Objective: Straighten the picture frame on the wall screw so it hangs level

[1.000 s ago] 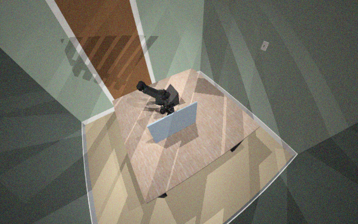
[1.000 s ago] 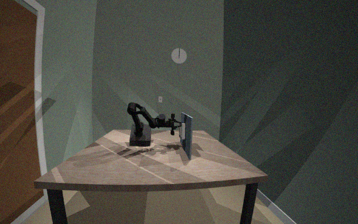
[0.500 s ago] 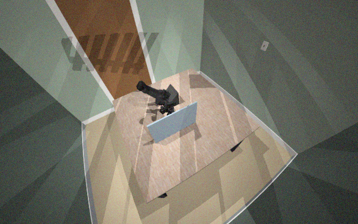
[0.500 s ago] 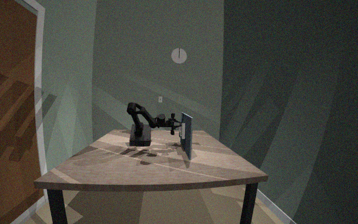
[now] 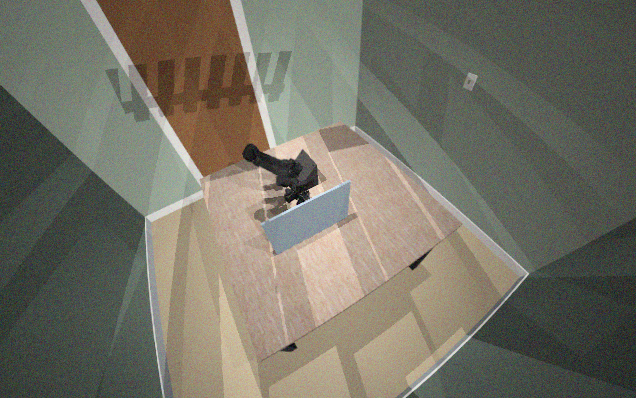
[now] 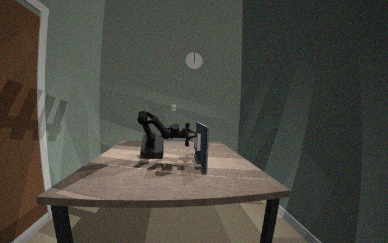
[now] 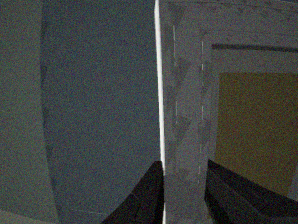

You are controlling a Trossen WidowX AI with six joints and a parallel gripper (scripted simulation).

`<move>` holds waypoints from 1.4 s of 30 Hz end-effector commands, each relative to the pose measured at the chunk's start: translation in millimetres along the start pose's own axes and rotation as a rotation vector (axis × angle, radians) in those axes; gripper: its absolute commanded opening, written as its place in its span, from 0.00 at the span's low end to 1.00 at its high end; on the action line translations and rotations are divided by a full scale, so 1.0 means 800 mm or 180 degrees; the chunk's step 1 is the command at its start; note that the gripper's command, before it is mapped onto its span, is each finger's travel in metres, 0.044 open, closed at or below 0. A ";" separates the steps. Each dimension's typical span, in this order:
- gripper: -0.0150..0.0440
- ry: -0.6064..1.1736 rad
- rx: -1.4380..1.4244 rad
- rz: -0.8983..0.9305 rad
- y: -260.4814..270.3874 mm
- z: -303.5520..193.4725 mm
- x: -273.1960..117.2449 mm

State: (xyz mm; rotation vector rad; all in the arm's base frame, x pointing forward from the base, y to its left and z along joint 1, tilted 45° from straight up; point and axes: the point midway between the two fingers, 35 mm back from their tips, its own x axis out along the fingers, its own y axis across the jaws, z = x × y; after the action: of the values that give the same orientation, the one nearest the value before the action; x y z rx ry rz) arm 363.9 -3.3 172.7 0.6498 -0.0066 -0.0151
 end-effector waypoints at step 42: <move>0.25 -0.0008 0.0005 0.0029 0.005 0.011 0.000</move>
State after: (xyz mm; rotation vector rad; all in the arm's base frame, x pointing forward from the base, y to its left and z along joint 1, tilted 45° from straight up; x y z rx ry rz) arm 363.5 -5.4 176.0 0.6499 0.0049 -0.0144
